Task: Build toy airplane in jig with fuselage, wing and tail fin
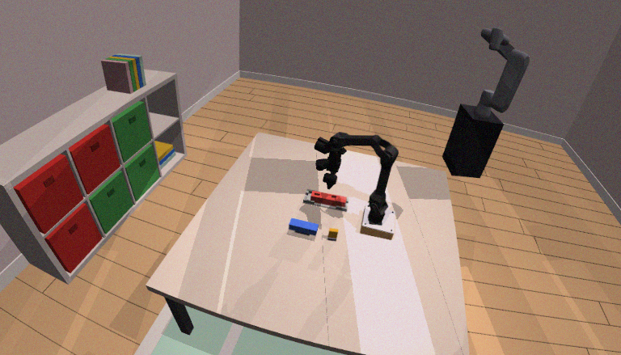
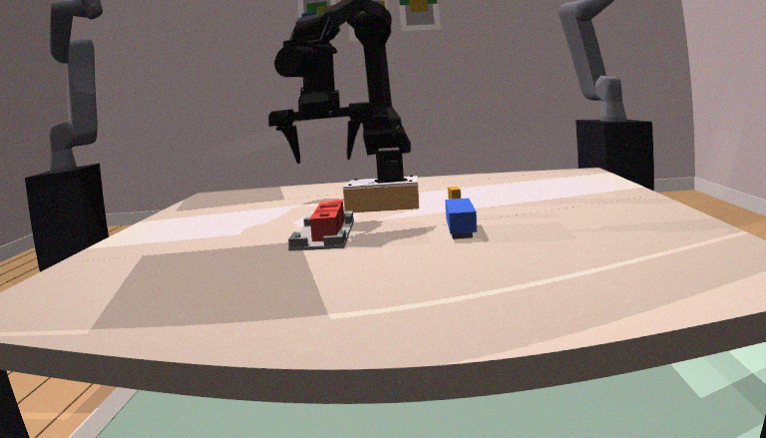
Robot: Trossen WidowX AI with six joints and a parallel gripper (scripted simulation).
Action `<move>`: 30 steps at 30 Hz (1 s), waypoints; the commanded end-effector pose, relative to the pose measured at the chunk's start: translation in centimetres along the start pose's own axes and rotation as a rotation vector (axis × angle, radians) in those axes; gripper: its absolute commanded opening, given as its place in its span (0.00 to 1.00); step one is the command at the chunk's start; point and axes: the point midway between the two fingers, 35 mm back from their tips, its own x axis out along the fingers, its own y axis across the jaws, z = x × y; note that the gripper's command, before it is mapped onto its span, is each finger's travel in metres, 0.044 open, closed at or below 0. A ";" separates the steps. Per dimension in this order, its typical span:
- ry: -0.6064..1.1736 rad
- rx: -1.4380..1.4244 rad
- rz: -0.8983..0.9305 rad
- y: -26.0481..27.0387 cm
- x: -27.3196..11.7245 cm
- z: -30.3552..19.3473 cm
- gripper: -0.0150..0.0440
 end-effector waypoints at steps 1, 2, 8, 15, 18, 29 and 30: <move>0.011 0.020 0.002 0.1 0.1 0.2 1.00; 0.011 0.020 0.003 0.7 0.1 0.7 1.00; 0.004 0.019 0.009 8.8 0.0 5.4 1.00; 0.004 0.019 0.019 19.6 0.3 7.5 1.00; 0.006 0.019 0.022 23.2 0.5 7.4 1.00; 0.006 0.019 0.022 23.5 4.8 7.3 1.00; 0.006 0.019 0.022 23.5 4.8 7.3 1.00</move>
